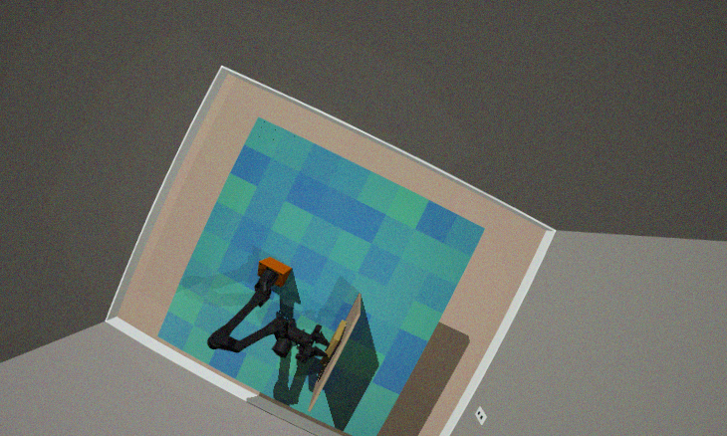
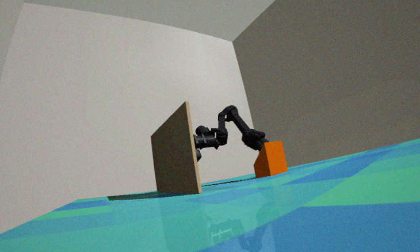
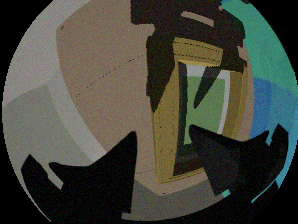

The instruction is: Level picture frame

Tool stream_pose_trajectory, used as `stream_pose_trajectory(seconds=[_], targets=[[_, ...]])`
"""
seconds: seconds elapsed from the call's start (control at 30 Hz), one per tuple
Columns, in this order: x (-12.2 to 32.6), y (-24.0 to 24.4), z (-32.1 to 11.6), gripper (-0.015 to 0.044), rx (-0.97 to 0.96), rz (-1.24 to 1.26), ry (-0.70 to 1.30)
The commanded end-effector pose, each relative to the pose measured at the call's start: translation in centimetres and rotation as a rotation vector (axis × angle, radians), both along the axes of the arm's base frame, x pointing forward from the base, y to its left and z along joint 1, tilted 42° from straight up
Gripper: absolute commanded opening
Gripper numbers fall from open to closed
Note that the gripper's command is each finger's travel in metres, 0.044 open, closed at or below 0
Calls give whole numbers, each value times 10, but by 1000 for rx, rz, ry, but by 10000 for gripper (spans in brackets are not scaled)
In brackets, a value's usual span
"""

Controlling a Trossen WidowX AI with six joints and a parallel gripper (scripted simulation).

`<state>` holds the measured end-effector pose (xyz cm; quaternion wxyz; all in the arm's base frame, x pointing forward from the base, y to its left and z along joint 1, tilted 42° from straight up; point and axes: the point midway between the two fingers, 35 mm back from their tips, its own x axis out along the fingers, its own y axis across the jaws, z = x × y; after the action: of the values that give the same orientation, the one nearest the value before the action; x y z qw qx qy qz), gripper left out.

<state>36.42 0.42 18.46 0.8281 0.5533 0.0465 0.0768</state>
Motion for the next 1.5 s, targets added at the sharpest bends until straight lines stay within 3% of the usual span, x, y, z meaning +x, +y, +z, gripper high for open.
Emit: stream_pose_trajectory(seconds=[0.0,0.83,1.03,1.3,1.37,1.47], targets=[[1,0,1,260,4,-2,-4],[1,0,2,260,4,-2,-4],[1,0,2,103,4,-2,-4],[1,0,2,49,4,-2,-4],[1,0,2,0,4,-2,-4],[1,0,2,0,4,-2,-4]])
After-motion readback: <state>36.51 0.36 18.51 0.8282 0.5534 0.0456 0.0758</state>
